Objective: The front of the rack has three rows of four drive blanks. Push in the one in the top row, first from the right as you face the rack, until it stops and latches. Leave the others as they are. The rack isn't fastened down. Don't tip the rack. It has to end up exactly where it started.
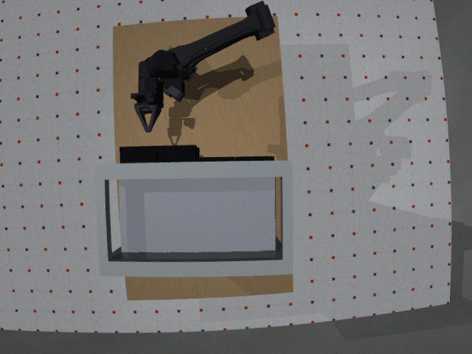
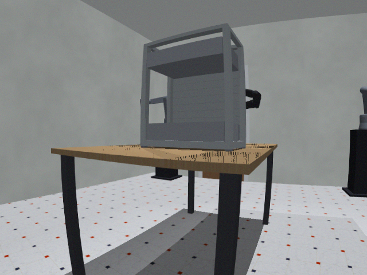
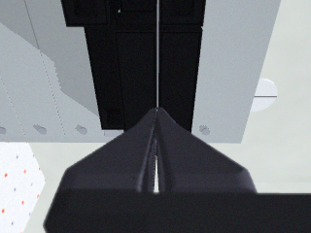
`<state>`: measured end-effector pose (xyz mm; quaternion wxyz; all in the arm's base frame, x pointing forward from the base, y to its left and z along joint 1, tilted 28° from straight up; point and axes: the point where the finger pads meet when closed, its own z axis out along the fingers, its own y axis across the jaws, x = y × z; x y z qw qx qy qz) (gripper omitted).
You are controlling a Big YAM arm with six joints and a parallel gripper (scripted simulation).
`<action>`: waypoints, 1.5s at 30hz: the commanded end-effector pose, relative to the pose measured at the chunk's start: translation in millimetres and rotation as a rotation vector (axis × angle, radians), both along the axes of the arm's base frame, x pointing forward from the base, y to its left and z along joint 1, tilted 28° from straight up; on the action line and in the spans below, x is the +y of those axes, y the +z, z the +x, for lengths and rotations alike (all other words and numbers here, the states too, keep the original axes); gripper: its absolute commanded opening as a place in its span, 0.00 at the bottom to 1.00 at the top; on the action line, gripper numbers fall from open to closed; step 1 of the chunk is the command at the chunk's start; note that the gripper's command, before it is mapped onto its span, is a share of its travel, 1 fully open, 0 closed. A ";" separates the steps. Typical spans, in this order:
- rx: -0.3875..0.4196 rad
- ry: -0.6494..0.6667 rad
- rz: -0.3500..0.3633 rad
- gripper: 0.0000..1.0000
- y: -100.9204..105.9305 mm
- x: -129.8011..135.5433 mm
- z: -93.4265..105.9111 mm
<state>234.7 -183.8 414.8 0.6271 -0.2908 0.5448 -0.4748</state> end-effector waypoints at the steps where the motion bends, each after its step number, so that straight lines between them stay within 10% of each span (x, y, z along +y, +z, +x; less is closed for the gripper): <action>1: -0.018 0.001 -0.025 0.00 10.7 4.5 -3.4; 15: -0.004 -0.006 0.008 0.00 -2.1 -22.8 -33.3; 30: -0.019 0.007 -0.044 0.00 40.5 -27.2 27.5; 45: -0.019 0.008 -0.043 0.00 37.6 -24.0 30.9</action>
